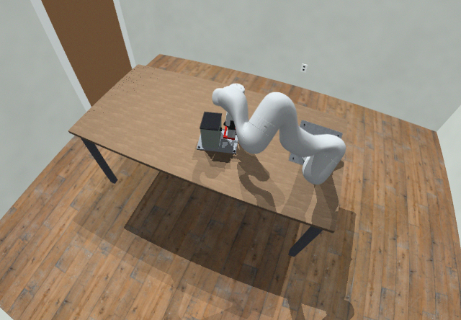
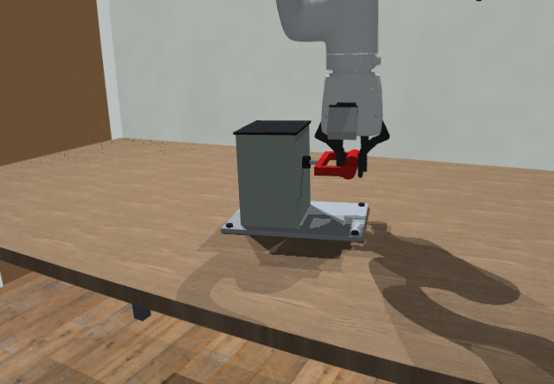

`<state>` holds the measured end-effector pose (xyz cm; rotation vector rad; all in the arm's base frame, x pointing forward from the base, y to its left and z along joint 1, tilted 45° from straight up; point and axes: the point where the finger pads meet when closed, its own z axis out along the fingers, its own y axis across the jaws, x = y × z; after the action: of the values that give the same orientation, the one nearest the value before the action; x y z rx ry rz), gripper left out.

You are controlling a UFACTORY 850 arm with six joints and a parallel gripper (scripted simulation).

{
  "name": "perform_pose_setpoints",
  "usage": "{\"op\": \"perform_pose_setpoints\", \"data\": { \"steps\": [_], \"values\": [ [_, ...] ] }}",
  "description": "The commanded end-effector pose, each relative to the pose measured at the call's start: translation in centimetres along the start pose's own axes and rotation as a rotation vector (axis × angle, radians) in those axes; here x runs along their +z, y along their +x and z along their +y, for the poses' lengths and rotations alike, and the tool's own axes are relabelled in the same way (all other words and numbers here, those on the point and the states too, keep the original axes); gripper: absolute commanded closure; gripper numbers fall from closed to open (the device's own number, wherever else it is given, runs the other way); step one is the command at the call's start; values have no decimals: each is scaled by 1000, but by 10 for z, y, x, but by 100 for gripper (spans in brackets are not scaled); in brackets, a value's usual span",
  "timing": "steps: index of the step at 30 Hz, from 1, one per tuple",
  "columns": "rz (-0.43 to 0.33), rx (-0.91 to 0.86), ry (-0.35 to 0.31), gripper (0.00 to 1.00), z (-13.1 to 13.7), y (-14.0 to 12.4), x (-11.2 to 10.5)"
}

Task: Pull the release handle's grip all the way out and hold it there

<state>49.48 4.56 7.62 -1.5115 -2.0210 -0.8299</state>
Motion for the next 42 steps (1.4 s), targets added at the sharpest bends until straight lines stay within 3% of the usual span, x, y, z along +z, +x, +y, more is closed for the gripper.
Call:
{"op": "perform_pose_setpoints", "data": {
  "steps": [1, 17, 42],
  "values": [
    [-1, 0, -1, 100, 1, 0, -1],
    [-1, 0, -1, 100, -5, 0, -1],
    [-1, 0, -1, 100, -51, 0, -1]
  ]
}}
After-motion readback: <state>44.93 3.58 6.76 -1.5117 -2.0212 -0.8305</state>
